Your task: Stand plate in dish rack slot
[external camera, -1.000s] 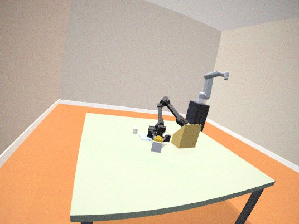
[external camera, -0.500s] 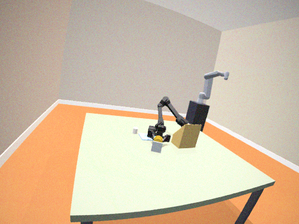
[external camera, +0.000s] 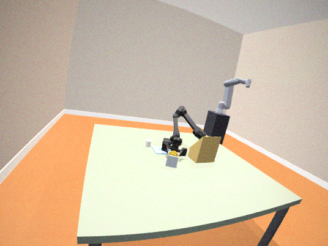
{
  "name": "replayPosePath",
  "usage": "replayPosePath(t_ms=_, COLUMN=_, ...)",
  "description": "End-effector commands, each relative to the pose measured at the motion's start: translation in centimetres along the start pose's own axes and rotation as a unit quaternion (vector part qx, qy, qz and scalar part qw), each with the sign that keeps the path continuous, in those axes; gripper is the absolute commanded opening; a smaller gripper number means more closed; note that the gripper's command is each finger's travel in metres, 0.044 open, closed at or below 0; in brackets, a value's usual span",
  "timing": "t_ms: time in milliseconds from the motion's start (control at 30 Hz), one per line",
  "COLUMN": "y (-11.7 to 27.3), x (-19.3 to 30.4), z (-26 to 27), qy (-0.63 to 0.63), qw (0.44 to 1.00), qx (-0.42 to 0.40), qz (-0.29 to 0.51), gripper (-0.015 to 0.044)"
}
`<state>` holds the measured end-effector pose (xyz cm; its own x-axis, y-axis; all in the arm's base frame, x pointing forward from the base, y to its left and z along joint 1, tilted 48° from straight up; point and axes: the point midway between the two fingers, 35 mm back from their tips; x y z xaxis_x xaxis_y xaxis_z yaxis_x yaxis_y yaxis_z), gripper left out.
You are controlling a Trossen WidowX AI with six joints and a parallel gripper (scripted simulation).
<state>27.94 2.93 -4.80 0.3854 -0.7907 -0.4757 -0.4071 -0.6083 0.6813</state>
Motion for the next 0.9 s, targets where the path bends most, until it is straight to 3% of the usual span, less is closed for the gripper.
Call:
replayPosePath(t_ms=0, y=0.0, x=0.0, z=0.0, qy=0.000, qw=1.000, qx=0.000, qz=0.000, gripper=0.0400)
replayPosePath(t_ms=100, y=0.0, x=-0.7, z=-0.4, qy=-0.001, qw=1.000, qx=-0.002, qz=0.001, gripper=0.0400)
replayPosePath(t_ms=433, y=0.7, x=-10.9, z=-4.4, qy=-0.016, qw=1.000, qx=-0.007, qz=-0.002, gripper=0.0400)
replayPosePath(t_ms=633, y=0.7, x=-11.0, z=-4.5, qy=-0.019, qw=1.000, qx=-0.008, qz=-0.001, gripper=0.0400)
replayPosePath(t_ms=867, y=0.1, x=-11.3, z=-3.6, qy=-0.104, qw=0.992, qx=-0.057, qz=0.044, gripper=0.0400)
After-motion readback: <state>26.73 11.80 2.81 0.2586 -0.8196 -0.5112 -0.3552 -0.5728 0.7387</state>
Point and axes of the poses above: the point midway between the two fingers, 35 mm back from their tips, its own y axis back along the fingers, its own z axis across the jaws, x = y × z, and after that the axes turned 15 degrees about y, right-handed
